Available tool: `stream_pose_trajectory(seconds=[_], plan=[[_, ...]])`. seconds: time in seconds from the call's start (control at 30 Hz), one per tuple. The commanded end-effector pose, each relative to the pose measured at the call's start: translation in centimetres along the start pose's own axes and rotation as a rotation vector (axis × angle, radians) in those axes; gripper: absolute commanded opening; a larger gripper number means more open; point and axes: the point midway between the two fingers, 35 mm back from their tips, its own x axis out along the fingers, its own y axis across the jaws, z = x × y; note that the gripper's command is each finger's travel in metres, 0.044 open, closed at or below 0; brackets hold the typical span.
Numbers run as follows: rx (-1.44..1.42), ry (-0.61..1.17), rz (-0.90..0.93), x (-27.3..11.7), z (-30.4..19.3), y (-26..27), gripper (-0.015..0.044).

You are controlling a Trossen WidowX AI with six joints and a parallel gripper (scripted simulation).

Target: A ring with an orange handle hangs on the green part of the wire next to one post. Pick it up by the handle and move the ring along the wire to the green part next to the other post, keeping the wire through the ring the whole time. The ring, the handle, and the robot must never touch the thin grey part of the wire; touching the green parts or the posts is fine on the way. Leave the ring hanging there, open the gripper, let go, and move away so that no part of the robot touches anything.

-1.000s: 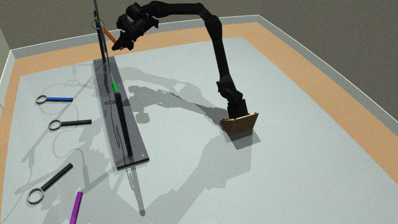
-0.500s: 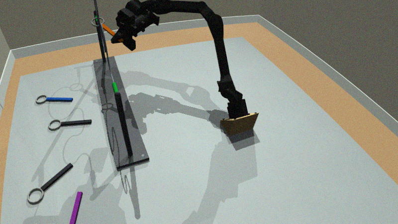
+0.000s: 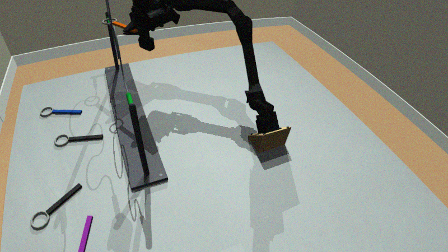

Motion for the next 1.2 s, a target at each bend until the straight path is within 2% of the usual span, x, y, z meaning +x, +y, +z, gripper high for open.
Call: stream_pose_trajectory(seconds=[0.0,0.6,1.17], plan=[[0.085,0.005,0.054,-0.1,0.0,1.6,-0.0150],[0.364,-0.067,0.179,0.0,1.3,6.4,-0.0150],[0.368,-0.066,0.173,-0.4,2.0,7.8,-0.0150]])
